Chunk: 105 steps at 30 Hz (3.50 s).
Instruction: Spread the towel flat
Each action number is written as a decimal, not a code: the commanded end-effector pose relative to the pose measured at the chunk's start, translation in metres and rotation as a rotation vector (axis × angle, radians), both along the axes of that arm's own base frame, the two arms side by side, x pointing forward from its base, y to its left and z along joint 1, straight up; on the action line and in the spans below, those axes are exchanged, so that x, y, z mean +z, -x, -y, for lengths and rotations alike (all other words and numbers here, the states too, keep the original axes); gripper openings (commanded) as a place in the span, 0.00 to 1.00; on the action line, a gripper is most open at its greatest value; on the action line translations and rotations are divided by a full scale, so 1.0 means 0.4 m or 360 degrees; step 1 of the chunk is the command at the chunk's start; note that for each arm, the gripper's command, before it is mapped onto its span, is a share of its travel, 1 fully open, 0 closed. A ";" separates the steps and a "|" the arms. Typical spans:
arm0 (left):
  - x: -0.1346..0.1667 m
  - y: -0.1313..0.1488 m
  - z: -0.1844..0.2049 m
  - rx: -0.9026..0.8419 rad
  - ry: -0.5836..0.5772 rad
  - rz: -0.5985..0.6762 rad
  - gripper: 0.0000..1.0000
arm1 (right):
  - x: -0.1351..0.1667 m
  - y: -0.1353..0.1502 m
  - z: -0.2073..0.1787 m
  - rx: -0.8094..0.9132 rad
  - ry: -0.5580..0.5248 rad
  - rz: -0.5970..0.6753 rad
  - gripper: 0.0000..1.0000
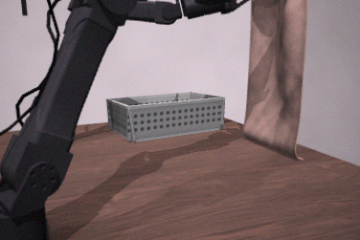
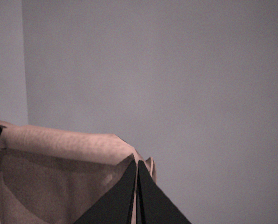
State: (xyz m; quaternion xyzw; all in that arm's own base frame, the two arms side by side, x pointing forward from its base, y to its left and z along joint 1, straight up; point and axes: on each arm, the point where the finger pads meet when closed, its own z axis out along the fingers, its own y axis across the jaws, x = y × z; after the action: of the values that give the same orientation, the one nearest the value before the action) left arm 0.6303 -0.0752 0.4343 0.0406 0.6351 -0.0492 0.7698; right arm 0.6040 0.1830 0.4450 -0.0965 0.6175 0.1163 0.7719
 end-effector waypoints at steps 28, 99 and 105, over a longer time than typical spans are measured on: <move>0.036 0.034 -0.011 0.0033 -0.0003 0.0026 0.00 | 0.003 0.032 -0.005 -0.0008 -0.0002 -0.0056 0.00; -0.459 0.547 0.065 -0.0153 -0.0336 -0.1763 0.00 | -0.494 0.548 -0.045 0.0237 0.0723 -0.1739 0.00; -0.541 0.624 0.079 -0.0197 -0.0363 -0.1759 0.00 | -0.566 0.615 -0.058 0.0296 0.0743 -0.1687 0.00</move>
State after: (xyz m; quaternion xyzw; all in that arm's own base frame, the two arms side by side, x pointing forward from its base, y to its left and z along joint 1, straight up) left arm 0.3833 -0.1051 0.2037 0.1283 0.9561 -0.0391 0.2605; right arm 0.3625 0.2060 0.2098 -0.2447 0.9297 0.0745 0.2649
